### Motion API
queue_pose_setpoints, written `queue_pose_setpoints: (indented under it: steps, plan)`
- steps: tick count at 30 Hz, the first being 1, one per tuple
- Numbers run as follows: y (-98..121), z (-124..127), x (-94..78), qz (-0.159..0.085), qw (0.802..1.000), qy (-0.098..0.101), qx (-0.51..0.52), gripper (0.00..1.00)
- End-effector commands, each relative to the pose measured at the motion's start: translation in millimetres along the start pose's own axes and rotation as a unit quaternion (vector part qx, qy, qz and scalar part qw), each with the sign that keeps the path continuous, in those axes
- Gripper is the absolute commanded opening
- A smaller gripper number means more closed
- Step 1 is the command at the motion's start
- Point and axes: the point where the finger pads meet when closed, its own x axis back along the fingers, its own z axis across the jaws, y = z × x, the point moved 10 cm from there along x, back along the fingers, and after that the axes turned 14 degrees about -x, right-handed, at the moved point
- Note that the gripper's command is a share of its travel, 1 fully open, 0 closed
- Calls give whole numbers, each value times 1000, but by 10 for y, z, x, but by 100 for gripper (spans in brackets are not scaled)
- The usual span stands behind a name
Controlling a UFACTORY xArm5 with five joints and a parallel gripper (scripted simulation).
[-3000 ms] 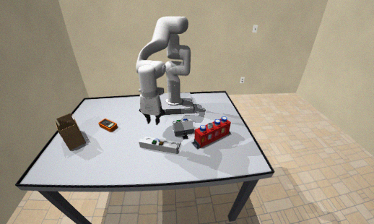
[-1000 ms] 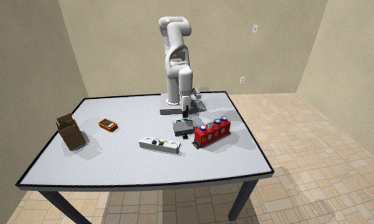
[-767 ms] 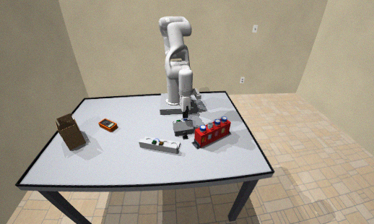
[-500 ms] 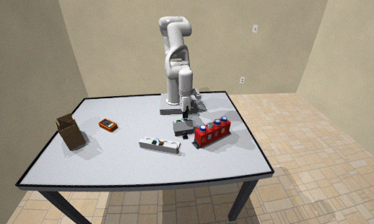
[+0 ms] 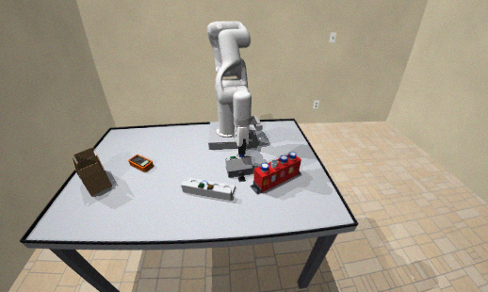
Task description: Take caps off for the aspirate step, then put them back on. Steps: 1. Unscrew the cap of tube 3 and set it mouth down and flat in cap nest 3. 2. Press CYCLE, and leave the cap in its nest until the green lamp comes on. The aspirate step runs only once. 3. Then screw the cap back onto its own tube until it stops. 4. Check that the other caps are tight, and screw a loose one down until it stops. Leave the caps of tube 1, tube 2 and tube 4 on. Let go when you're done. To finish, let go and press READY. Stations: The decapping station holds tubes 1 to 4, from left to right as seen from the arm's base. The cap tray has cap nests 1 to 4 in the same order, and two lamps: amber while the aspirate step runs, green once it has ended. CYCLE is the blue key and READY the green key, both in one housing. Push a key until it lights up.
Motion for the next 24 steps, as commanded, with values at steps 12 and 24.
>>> queue_pose_setpoints:
  steps: [12, 24]
  plan:
    - [7, 14, -35, 6, 1000, 0, 0, 0]
    - [7, 14, -75, 6, 1000, 0, 0, 0]
